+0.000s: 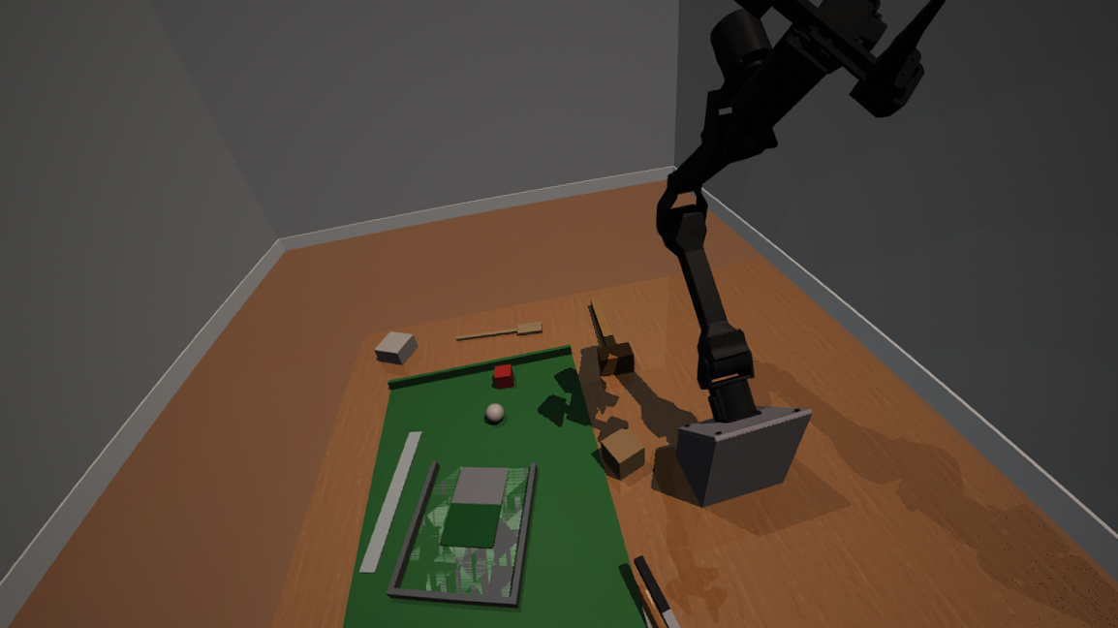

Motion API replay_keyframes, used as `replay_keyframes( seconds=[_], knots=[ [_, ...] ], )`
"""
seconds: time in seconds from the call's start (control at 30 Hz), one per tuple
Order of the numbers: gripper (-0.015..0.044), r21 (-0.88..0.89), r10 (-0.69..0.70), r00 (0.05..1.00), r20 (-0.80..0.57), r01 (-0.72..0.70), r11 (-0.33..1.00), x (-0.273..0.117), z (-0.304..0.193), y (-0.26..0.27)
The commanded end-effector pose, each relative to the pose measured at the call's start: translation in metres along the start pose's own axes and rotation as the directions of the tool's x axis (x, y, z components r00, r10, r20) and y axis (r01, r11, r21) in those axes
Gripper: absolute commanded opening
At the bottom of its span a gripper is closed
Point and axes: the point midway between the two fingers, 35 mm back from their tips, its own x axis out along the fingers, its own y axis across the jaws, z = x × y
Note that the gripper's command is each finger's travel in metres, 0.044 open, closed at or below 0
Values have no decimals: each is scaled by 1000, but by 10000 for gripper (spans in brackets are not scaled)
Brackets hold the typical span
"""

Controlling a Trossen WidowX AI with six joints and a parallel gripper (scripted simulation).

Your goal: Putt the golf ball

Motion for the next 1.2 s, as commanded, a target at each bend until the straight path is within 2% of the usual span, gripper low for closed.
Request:
replay_keyframes(
  seconds=[0.0, 0.13, 0.3, 0.63, 0.9, 1.17],
  knots=[
    [440, 36, 61, 986, -152, -56, 998, 6, -57, 18],
    [440, 74, 120, 946, -302, -103, 992, 8, -116, 36],
    [440, 139, 204, 840, -503, -155, 978, -1, -200, 62],
    [440, 322, 392, 505, -769, -224, 920, -67, -350, 120],
    [440, 511, 545, 148, -825, -214, 832, -156, -437, 174],
    [440, 707, 671, -233, -704, -140, 693, -265, -483, 233]
  ],
)
